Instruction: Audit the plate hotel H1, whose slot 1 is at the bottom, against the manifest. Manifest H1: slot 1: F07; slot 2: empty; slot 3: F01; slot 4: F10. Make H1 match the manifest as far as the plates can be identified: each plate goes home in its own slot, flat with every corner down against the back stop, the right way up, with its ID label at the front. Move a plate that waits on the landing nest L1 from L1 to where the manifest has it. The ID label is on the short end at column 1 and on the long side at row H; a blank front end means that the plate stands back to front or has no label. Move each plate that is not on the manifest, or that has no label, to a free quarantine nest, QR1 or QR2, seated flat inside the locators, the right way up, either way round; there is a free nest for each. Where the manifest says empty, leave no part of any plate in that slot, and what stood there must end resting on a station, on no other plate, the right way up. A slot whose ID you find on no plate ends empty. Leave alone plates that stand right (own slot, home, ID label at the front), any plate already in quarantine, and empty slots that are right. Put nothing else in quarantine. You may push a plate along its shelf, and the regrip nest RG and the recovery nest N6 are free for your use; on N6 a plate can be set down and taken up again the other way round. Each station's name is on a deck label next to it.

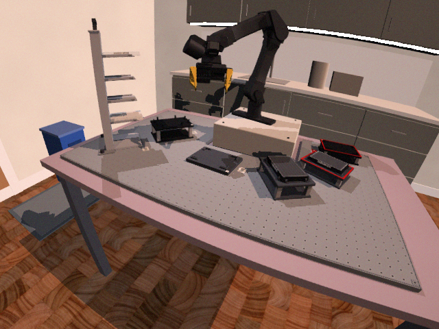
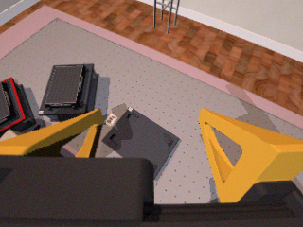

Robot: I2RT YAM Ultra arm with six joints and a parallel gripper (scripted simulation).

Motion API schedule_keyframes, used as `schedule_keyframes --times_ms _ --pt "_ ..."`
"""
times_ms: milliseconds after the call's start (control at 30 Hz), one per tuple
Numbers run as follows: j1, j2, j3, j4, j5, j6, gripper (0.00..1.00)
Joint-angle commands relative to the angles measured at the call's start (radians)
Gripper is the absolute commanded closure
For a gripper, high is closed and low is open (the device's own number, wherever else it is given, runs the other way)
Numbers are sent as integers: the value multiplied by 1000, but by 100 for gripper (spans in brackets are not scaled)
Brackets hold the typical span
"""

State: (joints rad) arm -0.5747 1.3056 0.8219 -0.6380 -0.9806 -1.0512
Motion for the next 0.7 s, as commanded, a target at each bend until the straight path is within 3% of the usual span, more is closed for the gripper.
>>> schedule_keyframes --times_ms 0,667 --pt "29 -34 -14 -36 -24 -21 0" --pt "248 -228 -164 180 92 298 0"
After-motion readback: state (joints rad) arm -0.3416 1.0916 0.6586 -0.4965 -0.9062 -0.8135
